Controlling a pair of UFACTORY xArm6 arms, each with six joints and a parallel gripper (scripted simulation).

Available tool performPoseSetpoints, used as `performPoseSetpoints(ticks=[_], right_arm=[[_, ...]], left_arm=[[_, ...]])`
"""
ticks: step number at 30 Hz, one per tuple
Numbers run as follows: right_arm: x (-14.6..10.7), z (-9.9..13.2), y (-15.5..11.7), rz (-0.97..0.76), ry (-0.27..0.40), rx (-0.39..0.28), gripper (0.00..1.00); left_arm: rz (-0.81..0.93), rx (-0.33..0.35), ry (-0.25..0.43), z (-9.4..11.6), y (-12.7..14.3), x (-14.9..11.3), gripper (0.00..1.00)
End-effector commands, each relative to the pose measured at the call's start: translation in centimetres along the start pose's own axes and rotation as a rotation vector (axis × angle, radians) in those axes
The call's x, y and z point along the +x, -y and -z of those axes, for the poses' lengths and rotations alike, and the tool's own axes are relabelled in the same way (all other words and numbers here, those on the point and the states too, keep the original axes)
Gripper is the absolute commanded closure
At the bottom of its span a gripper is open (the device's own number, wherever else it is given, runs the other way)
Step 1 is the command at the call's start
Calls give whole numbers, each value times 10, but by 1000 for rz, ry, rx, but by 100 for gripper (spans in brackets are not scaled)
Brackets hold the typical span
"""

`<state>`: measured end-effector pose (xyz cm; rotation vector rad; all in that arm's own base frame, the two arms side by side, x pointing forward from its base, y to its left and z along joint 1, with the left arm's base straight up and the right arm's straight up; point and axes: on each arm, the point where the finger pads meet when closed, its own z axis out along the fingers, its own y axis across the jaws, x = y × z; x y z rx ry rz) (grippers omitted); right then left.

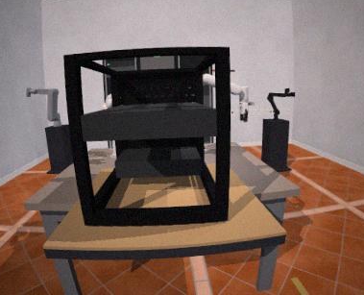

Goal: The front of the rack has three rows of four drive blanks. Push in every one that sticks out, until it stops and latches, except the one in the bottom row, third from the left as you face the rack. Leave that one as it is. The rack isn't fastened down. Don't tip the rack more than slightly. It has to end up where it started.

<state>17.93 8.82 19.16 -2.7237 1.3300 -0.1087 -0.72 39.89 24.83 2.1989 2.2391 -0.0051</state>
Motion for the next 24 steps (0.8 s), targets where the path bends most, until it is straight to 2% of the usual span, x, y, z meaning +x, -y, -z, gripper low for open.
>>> performPoseSetpoints(ticks=[1,18,24], right_arm=[[0,1,1,0,-1,3,0],[1,1,0,-8,-13,-8,0],[3,2,-1,-26,-40,-30,0]], left_arm=[[0,0,-5,2,0,1,0],[0,0,-5,2,0,1,0],[0,0,-5,2,0,1,0]])
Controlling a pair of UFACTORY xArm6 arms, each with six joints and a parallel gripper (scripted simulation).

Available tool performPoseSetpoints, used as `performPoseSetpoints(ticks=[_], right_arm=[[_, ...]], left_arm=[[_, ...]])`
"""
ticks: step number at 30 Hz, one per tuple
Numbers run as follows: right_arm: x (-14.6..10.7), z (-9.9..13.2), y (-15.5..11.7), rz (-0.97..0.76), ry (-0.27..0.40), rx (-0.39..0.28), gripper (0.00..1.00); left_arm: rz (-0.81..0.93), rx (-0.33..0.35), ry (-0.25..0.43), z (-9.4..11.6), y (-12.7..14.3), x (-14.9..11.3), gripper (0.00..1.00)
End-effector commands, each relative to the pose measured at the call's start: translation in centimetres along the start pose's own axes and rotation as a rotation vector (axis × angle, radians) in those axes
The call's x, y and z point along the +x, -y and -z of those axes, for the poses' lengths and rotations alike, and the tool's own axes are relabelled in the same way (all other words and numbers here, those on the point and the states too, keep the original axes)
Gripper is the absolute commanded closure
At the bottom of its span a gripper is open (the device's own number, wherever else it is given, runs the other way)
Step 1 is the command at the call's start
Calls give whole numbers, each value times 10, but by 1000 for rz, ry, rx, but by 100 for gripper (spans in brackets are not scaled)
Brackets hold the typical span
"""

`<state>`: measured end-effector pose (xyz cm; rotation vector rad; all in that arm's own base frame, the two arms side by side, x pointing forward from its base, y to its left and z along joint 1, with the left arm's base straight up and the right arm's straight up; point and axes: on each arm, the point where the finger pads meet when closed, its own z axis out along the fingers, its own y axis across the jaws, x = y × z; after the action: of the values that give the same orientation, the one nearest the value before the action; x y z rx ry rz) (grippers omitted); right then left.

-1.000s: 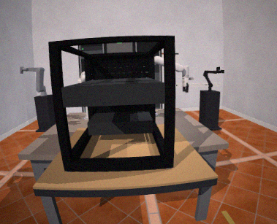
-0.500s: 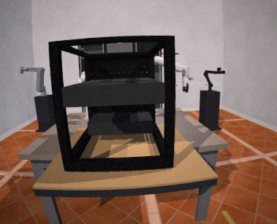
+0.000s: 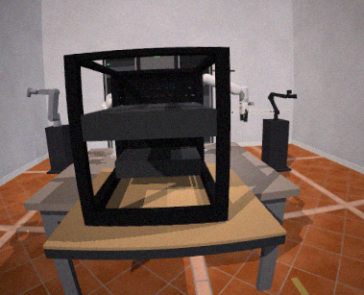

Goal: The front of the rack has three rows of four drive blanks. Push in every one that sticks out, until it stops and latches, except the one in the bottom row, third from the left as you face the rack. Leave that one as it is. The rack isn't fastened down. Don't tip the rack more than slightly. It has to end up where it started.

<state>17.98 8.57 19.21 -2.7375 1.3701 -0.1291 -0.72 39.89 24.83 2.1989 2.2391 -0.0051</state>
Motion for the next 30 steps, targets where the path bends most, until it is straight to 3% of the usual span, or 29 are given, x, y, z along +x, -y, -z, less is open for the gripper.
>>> performPoseSetpoints(ticks=[1,13,21,26,28,30], right_arm=[[2,2,0,-12,-20,-12,0],[11,6,1,-72,-127,-66,0],[22,14,9,-142,-274,-89,0],[29,23,20,-192,-390,-71,0],[29,23,20,-192,-390,-71,0],[32,27,26,-213,-440,-55,0]], left_arm=[[0,0,-5,2,0,1,0],[0,0,-5,2,0,1,0],[0,0,-5,2,0,1,0],[0,0,-5,2,0,1,0],[0,0,-5,2,0,1,0],[0,0,-5,2,0,1,0]])
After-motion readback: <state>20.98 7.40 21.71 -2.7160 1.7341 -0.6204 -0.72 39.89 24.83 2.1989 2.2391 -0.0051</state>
